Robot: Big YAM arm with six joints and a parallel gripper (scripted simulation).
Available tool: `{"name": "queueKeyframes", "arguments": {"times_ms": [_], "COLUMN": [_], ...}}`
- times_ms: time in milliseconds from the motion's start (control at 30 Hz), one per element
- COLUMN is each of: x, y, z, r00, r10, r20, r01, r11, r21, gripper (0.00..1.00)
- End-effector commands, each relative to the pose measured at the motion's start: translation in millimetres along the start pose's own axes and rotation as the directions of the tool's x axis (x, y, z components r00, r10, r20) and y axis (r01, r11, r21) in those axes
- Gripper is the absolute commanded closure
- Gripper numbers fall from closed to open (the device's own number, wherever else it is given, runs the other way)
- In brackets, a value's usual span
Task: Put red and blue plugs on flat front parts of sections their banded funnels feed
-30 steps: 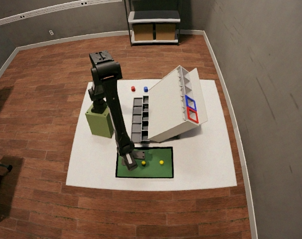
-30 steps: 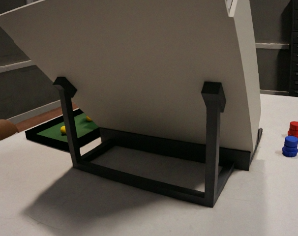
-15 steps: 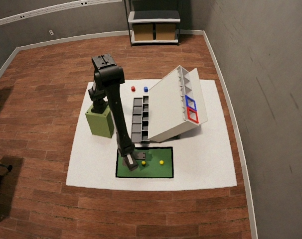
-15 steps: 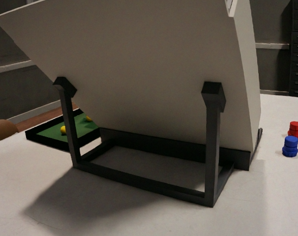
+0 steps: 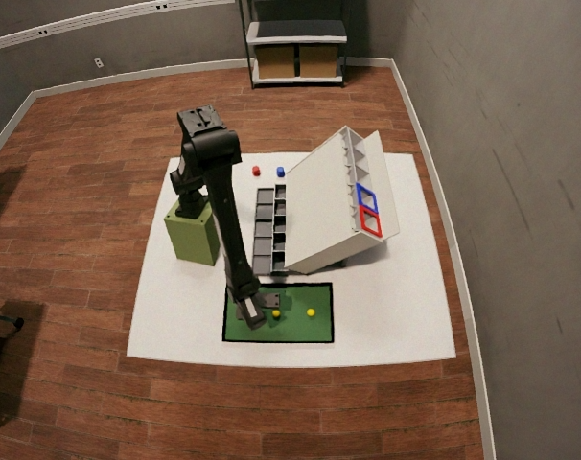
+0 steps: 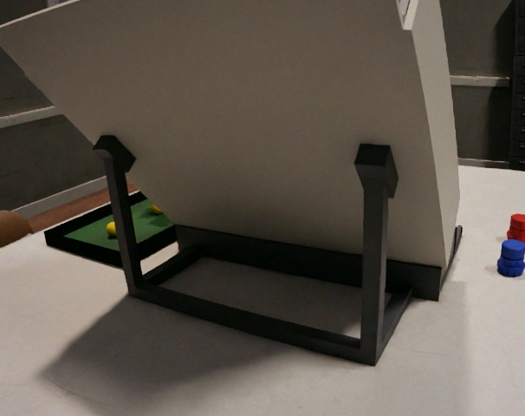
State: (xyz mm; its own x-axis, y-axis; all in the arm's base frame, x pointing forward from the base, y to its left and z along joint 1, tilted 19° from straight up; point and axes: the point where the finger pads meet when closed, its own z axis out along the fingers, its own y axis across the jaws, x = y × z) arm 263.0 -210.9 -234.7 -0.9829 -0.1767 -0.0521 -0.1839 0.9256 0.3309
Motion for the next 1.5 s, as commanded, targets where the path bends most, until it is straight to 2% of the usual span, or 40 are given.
{"name": "queueKeyframes", "arguments": {"times_ms": [0, 767, 800, 1467], "x": [-10.0, -10.0, -10.0, -10.0], "y": [-7.9, -7.9, -7.9, -7.9], "z": [0.4, 0.4, 0.4, 0.4], "r00": [1.0, 1.0, 1.0, 1.0], "r10": [-0.005, -0.005, -0.005, -0.006], "r20": [0.011, 0.011, 0.011, 0.011], "r01": [0.005, 0.005, 0.005, 0.006], "r11": [1.0, 1.0, 1.0, 1.0], "r21": [0.016, 0.016, 0.016, 0.016], "gripper": [0.44, 0.44, 1.0, 1.0]}}
